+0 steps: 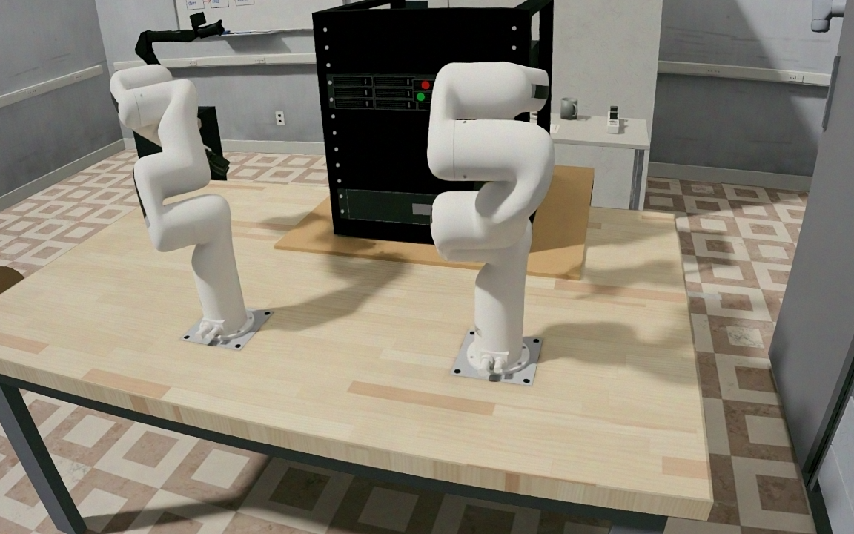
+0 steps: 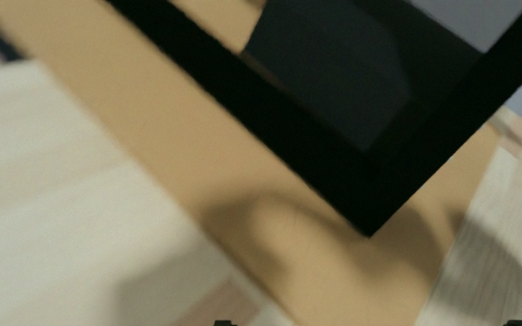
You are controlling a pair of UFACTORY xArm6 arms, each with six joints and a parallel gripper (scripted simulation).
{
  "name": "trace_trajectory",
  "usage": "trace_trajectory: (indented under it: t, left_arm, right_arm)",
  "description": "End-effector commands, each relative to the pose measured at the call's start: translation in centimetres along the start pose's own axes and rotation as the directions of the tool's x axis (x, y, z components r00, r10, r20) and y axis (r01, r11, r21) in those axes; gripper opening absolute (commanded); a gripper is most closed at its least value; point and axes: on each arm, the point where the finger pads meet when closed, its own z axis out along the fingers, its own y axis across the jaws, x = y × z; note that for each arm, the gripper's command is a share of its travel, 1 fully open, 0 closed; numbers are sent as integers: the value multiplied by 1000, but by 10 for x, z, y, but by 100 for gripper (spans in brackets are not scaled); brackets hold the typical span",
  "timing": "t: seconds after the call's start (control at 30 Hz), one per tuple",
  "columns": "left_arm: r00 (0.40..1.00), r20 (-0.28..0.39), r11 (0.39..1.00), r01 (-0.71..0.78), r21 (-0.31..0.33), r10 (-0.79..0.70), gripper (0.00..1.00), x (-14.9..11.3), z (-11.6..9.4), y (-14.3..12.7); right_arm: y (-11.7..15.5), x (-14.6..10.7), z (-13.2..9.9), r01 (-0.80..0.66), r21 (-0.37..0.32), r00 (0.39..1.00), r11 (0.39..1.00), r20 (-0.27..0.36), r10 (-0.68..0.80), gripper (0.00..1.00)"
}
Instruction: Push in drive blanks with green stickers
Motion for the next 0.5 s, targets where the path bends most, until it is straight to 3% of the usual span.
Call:
trace_trajectory:
  t: [0.0,0.13,0.2,0.27,0.47]
  left_arm:
    - [982,38,979,178,95,-182,100,-27,-33,7]
    - [953,43,945,289,153,-299,100,-47,-52,13]
    - [953,43,945,289,153,-299,100,-47,-52,13]
    - [915,37,899,387,207,-402,100,-64,-70,20]
    - [836,11,802,524,287,-549,100,-92,-95,33]
  right_arm:
    - [-4,1,1,50,17,998,999,27,-50,100]
    - [-8,1,4,100,40,993,994,52,-102,100]
    - [-8,1,4,100,40,993,994,52,-102,100]
    - [-10,1,5,128,53,989,990,66,-132,100]
    - [-18,1,9,227,105,964,968,115,-238,100]
